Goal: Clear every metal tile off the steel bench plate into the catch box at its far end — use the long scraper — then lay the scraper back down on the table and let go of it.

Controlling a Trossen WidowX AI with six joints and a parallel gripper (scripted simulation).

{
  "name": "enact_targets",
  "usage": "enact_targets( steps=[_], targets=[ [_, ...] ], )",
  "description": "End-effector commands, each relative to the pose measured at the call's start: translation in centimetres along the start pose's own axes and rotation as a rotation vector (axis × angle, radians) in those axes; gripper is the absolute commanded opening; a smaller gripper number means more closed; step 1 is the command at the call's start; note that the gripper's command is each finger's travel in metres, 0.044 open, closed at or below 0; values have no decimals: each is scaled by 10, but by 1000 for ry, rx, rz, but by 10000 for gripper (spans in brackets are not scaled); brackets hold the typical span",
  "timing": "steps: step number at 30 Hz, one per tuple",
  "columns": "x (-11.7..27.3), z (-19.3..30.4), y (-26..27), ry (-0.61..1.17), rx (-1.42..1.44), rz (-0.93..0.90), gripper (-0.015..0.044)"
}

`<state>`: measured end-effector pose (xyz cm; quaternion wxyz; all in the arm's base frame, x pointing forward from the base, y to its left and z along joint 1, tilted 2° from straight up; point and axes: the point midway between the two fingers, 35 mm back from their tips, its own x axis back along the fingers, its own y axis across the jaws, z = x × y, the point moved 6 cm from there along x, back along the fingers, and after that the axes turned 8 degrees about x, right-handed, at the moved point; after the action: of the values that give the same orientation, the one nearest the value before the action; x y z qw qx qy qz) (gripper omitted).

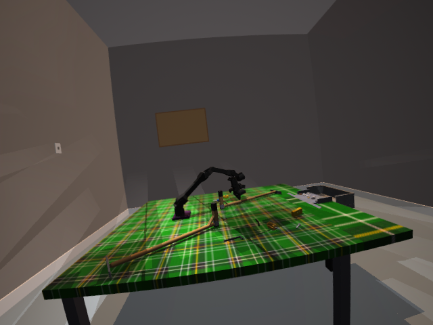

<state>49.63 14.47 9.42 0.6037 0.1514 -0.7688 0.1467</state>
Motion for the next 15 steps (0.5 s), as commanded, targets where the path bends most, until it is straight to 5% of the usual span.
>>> enact_targets(
  steps=[1, 15],
  targets=[
    [-3, 2, -4, 7, 1, -2, 0],
    [-4, 2, -18, 8, 1, -1, 0]
  ],
)
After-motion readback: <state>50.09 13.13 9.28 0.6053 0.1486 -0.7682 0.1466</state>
